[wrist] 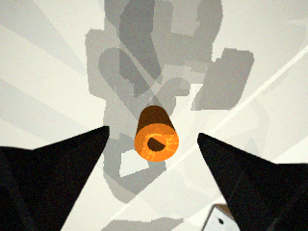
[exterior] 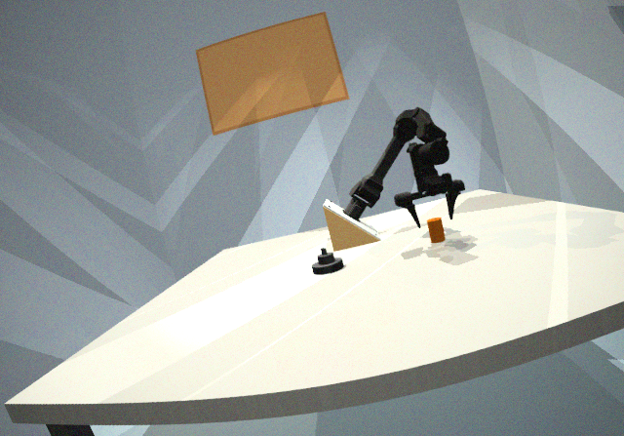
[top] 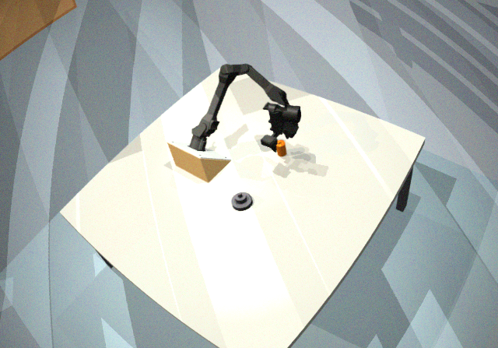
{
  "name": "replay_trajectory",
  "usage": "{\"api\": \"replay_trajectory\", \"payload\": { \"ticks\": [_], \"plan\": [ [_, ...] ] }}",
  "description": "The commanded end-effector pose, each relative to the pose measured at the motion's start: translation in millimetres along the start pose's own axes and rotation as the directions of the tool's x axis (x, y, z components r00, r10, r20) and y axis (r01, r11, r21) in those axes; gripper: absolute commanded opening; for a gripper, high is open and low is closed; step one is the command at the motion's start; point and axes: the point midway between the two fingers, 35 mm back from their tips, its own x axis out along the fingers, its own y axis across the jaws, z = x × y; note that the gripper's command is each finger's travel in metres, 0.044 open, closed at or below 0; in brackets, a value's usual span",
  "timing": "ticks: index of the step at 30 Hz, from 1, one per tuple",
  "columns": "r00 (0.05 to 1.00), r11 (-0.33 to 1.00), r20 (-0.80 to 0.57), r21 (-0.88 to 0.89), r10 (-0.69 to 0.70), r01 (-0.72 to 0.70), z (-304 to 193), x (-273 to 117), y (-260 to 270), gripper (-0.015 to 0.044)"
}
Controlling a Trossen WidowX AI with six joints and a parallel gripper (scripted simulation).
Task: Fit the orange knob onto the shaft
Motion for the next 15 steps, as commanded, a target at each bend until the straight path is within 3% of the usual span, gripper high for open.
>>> {"api": "replay_trajectory", "payload": {
  "ticks": [1, 15],
  "plan": [
    [1.000, 1.000, -0.004, 0.008, -0.006, 0.007, -1.2, 7.5, -1.8, 0.0440],
    [1.000, 1.000, -0.004, 0.008, -0.004, 0.004, -2.5, 30.1, -1.3, 0.0440]
  ]
}}
